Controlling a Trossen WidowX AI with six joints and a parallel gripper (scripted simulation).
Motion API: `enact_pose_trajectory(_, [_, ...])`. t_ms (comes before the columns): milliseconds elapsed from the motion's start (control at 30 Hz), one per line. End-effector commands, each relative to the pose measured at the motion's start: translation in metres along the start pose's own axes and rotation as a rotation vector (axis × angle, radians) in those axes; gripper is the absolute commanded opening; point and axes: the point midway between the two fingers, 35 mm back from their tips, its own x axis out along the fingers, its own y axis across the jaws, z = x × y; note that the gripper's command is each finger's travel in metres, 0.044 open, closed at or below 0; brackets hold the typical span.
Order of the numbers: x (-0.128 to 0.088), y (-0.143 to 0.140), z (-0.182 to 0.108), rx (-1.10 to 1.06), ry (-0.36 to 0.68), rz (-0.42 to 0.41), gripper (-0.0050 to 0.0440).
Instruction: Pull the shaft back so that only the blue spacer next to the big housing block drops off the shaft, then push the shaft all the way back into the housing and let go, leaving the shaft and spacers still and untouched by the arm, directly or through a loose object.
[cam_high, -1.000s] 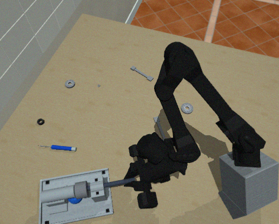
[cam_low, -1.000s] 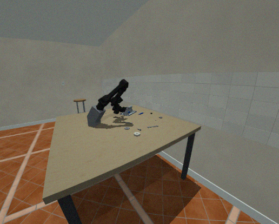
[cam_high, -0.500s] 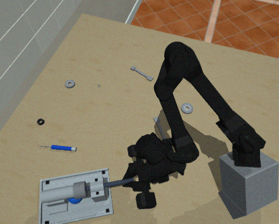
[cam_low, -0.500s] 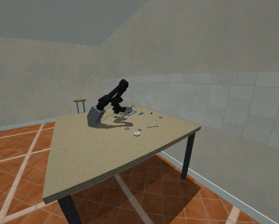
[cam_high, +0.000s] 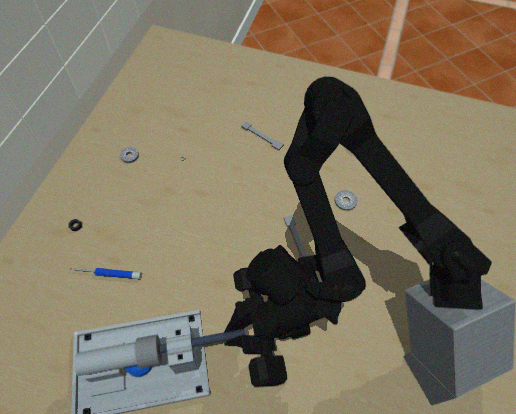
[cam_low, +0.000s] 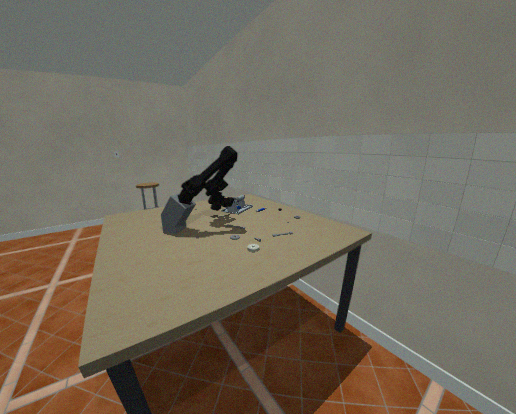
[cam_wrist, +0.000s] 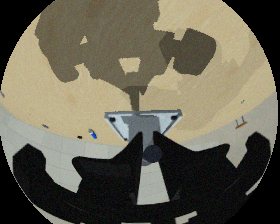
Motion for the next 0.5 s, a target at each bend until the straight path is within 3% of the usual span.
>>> enact_pose_trajectory(0, [0.0013,-0.0007,-0.0051,0.004,0.013,-0.003,0.0000])
enact_pose_trajectory(467, [0.0004,0.0000,0.0005,0.004,0.013,-0.003,0.0017])
